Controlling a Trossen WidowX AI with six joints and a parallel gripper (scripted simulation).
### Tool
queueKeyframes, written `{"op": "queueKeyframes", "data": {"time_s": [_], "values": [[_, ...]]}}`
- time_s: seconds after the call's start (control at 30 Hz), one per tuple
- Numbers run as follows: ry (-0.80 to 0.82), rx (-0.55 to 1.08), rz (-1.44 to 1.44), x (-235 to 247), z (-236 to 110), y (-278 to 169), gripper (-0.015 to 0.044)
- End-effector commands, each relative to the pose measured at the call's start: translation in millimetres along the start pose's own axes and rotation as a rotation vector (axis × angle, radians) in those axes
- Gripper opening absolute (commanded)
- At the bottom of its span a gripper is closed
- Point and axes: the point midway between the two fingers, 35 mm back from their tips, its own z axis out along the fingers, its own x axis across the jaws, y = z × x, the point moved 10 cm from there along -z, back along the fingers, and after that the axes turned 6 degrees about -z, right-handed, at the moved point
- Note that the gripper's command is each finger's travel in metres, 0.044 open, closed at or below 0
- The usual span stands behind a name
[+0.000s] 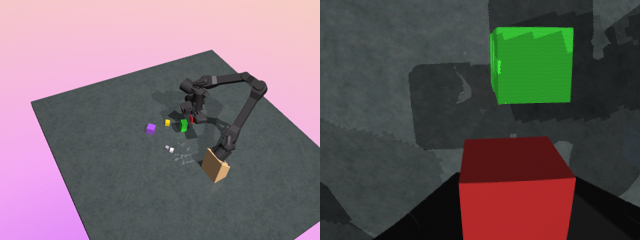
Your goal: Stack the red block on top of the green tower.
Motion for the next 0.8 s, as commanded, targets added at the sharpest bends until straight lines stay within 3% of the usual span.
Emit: {"op": "queueKeyframes", "data": {"time_s": [0.0, 0.17, 0.43, 0.77], "values": [[0.000, -0.006, 0.006, 0, -18, -1, 0.0000], [0.001, -0.006, 0.006, 0, -39, -1, 0.0000], [0.001, -0.006, 0.006, -2, -40, 2, 0.0000], [0.000, -0.008, 0.008, -17, -40, 37, 0.0000]]}}
